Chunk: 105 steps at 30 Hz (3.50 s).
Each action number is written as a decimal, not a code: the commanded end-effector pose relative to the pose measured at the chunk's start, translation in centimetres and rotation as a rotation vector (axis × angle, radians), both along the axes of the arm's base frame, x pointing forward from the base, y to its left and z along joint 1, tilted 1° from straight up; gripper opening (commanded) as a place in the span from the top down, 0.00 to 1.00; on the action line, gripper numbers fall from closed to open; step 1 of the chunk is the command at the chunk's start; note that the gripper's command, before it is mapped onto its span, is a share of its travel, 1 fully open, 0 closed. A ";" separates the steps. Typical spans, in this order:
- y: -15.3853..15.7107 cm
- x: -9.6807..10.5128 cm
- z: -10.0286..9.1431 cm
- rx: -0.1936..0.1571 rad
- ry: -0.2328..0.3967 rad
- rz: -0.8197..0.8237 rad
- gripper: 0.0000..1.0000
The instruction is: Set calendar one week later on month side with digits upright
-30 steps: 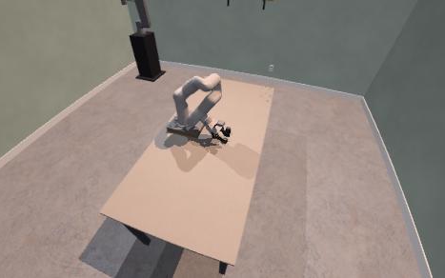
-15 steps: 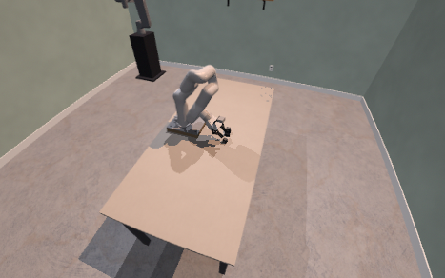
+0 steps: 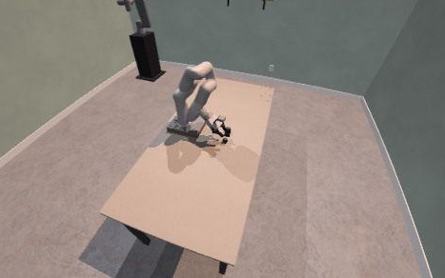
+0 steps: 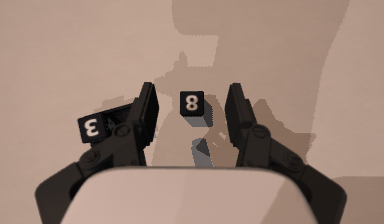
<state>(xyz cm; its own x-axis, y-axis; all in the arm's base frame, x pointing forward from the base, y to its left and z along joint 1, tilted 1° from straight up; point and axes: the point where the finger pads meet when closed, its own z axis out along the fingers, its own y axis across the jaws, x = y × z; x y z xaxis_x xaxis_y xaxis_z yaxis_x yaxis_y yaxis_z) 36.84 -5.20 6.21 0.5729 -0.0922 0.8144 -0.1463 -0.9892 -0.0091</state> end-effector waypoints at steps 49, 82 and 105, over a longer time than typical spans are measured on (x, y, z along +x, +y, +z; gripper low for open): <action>-0.2 0.7 0.7 0.055 0.439 0.007 0.31; -0.3 1.3 1.1 0.100 0.741 0.006 0.31; -0.5 1.7 1.0 0.129 0.931 0.004 0.00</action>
<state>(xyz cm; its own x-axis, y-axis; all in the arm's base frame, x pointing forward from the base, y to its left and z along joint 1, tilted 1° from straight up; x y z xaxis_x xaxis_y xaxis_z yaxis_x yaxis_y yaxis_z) 38.35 -5.67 7.18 0.9890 -0.1464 0.0200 -0.1465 -0.9892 0.0000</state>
